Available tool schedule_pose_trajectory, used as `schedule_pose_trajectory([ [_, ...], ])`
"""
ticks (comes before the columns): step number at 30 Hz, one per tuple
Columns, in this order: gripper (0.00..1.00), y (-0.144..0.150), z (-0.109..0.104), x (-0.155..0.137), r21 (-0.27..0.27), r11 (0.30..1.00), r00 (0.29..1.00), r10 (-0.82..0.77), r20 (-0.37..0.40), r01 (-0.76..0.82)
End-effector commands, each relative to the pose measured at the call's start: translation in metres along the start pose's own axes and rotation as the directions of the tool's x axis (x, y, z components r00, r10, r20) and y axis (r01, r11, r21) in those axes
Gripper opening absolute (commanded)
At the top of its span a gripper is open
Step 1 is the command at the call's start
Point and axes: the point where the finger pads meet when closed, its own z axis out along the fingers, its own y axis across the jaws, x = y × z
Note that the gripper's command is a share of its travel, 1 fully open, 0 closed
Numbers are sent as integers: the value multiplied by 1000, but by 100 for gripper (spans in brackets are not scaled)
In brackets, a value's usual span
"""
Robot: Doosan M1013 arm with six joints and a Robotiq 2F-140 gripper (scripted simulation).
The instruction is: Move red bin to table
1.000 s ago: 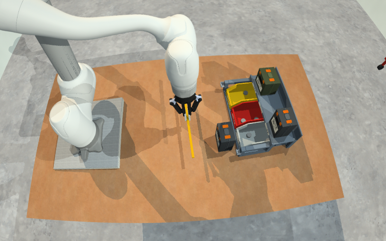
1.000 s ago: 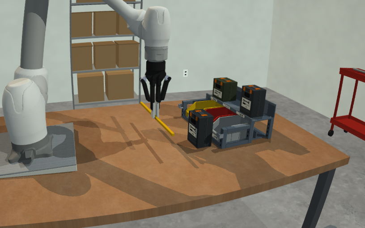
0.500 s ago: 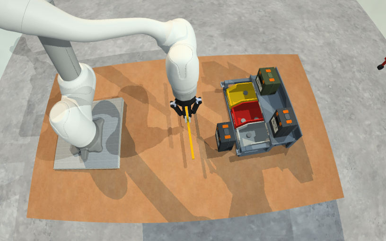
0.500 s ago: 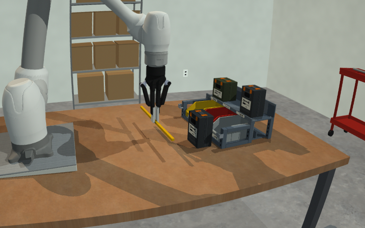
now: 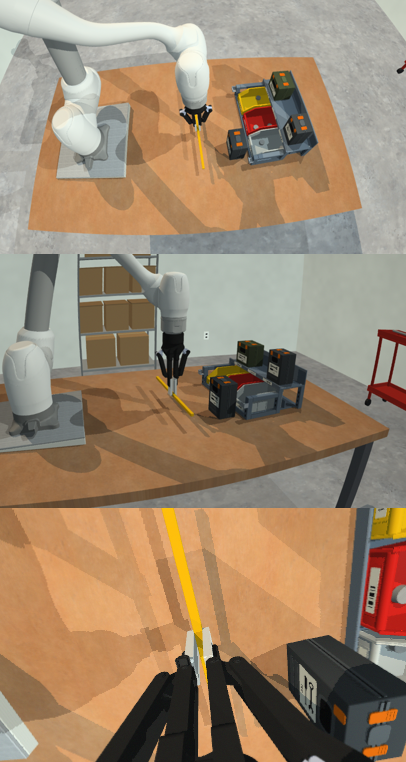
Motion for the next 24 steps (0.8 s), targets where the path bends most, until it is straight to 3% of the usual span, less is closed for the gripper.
schedule_pose_trajectory([
  [1,0,0,1,0,0,1000,1000,0,0,0],
  [7,0,0,1,0,0,1000,1000,0,0,0],
  [12,0,0,21,0,0,1000,1000,0,0,0],
  [24,0,0,21,0,0,1000,1000,0,0,0],
])
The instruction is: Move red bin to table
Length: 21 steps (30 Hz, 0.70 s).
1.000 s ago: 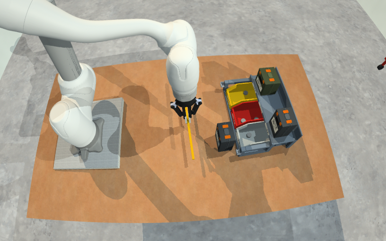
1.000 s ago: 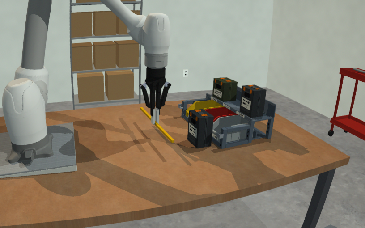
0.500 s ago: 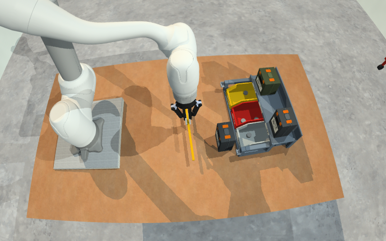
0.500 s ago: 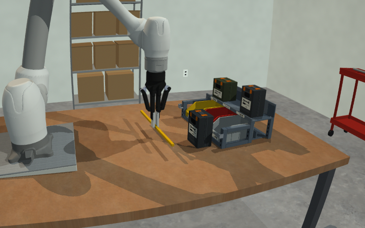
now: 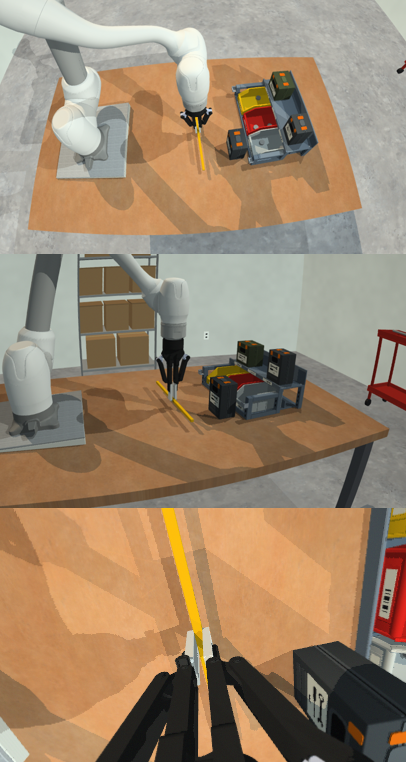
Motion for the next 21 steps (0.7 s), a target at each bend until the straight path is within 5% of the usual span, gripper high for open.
schedule_pose_trajectory([
  [1,0,0,4,0,0,1000,1000,0,0,0],
  [5,0,0,20,0,0,1000,1000,0,0,0],
  [21,0,0,27,0,0,1000,1000,0,0,0],
])
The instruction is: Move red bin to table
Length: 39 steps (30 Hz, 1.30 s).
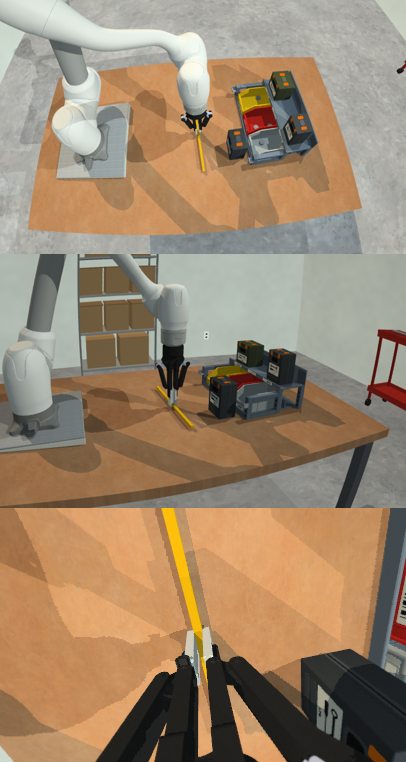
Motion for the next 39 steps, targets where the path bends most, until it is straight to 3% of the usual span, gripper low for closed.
schedule_pose_trajectory([
  [1,0,0,6,0,0,1000,1000,0,0,0],
  [13,0,0,6,0,0,1000,1000,0,0,0],
  [14,57,0,6,0,0,1000,1000,0,0,0],
  [39,57,0,6,0,-1,1000,1000,0,0,0],
])
